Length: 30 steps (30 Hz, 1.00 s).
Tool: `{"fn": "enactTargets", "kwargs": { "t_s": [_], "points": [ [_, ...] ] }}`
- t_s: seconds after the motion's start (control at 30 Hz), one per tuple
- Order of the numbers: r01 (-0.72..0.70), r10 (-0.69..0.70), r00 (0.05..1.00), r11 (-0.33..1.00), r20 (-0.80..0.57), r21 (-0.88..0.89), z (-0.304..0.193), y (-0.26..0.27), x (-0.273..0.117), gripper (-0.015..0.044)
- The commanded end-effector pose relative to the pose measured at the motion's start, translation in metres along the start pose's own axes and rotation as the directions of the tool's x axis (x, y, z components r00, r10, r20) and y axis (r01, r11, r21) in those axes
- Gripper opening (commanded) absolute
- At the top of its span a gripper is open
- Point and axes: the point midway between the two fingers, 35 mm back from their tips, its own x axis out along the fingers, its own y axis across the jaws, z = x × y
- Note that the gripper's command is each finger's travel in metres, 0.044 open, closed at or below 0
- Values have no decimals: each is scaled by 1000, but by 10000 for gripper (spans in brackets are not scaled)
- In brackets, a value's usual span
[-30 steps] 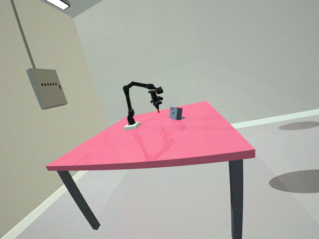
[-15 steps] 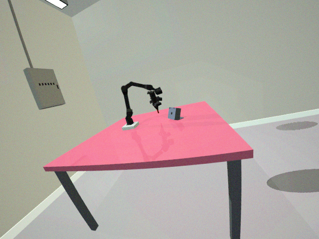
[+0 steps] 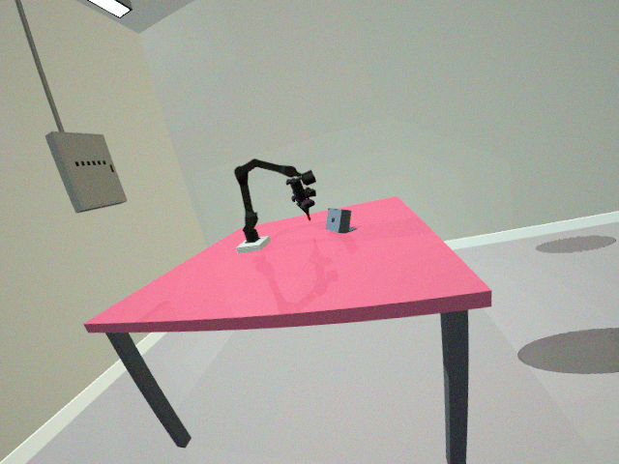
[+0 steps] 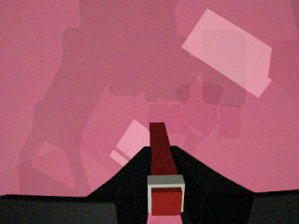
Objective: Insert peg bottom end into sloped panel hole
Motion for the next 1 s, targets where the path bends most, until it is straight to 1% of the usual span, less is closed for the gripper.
{"fn": "enactTargets", "kwargs": {
  "t_s": [0.0, 0.97],
  "points": [
    [-14, 14, 1000, 1000, 14, -1, -1, -4, 1, 0],
    [-70, 69, 987, 998, 143, 4, 1, -36, 2, 0]
  ]
}}
